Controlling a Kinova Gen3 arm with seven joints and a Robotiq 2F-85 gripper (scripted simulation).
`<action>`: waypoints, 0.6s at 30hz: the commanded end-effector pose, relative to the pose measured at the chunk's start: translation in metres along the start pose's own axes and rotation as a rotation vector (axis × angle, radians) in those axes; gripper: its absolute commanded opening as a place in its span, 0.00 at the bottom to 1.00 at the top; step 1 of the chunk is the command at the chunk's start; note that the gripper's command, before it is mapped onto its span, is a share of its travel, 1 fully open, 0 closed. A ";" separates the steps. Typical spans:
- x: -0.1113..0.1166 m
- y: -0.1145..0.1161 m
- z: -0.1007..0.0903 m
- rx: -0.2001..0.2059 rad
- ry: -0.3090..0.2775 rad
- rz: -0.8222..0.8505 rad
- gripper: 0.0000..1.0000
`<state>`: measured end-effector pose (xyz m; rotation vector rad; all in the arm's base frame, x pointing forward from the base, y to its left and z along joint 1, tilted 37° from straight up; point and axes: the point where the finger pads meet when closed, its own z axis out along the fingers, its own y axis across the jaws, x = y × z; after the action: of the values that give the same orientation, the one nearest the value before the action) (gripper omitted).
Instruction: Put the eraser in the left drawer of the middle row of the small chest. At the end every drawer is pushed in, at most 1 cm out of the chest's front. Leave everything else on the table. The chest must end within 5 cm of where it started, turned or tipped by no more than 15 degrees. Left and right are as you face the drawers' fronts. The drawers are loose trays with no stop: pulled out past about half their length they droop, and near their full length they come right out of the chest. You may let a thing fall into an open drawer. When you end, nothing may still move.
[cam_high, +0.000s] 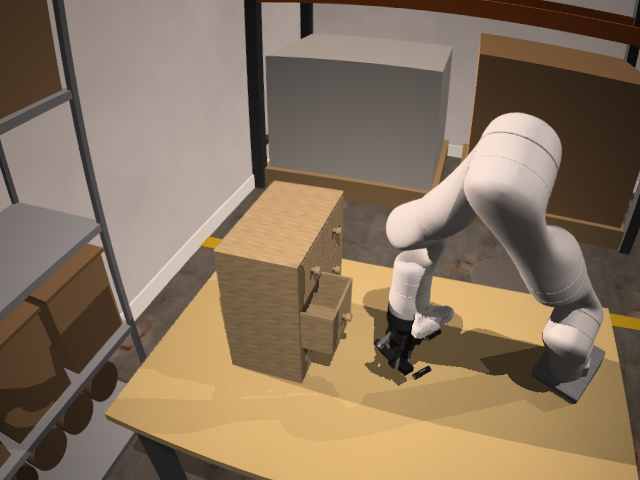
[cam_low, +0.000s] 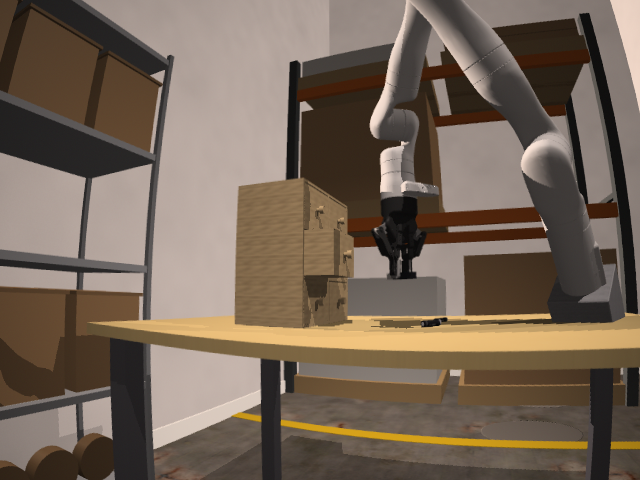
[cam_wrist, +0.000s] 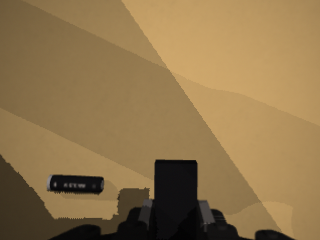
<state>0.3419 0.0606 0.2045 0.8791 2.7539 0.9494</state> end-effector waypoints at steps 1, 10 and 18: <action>-0.008 -0.006 0.001 0.001 0.002 -0.040 0.19; -0.032 -0.021 0.001 -0.001 0.001 -0.304 0.19; -0.045 -0.031 0.001 -0.003 0.001 -0.449 0.19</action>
<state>0.3626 0.0218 0.1849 0.2456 2.7663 0.8623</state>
